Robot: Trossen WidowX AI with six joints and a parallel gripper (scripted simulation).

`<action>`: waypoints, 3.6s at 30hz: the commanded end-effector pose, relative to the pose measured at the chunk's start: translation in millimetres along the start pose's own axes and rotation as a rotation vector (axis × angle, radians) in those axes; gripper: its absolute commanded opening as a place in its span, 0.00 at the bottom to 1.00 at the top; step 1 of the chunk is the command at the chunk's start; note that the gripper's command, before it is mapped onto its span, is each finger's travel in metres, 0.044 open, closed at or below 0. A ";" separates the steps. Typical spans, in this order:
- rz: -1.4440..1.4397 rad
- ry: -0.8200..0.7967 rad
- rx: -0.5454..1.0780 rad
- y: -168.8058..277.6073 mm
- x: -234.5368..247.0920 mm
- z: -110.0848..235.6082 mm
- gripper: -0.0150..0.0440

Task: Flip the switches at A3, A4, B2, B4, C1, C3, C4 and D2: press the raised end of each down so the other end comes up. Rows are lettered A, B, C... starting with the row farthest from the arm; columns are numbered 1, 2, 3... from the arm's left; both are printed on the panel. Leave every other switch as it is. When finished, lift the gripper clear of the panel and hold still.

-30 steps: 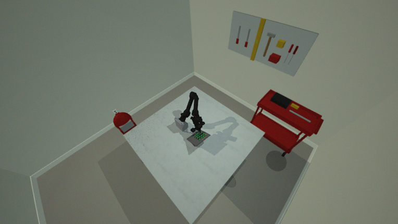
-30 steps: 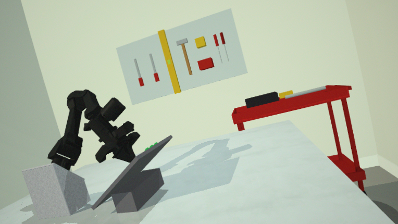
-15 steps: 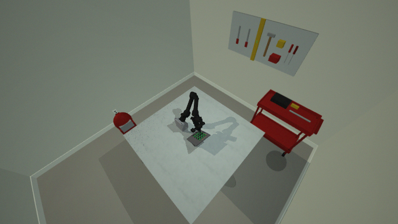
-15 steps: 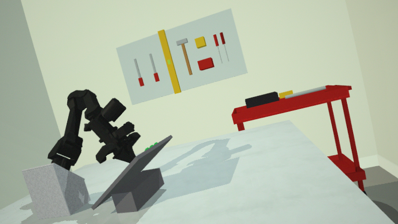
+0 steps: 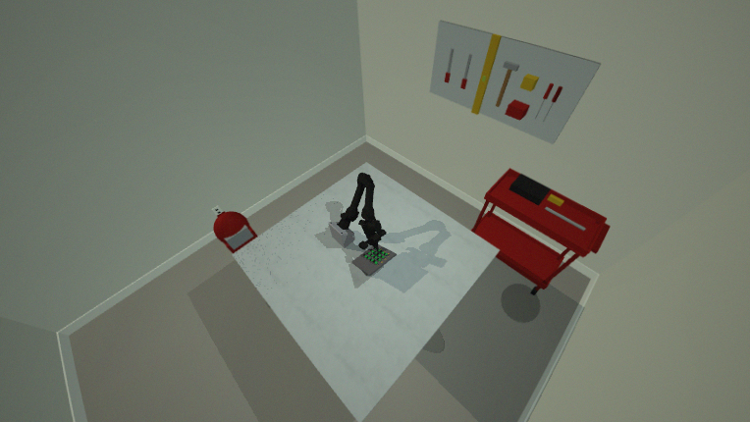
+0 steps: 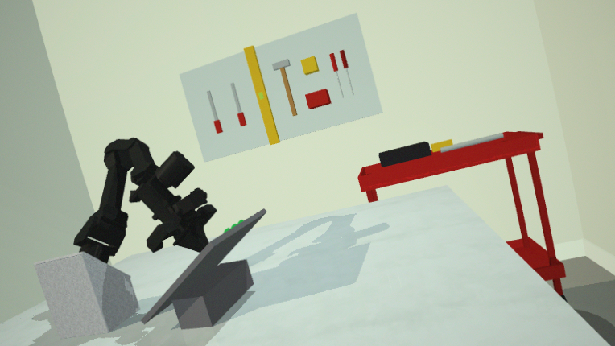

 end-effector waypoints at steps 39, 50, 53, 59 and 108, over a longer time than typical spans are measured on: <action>0.004 0.007 0.040 -33.0 -50.4 15.9 0.25; 0.004 0.007 0.039 -32.9 -50.4 2.4 0.25; 0.004 0.007 0.039 -32.9 -50.4 2.4 0.25; 0.004 0.007 0.039 -32.9 -50.4 2.4 0.25; 0.004 0.007 0.039 -32.8 -50.4 -2.6 0.25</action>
Point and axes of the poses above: the point midway between the two fingers, 35 mm back from their tips, its own z axis back along the fingers, its own x axis across the jaws, y = z × x, the point moved 4 cm from there along z, back along the fingers, and after that the axes turned 10 degrees about -z, right-handed, at the moved point
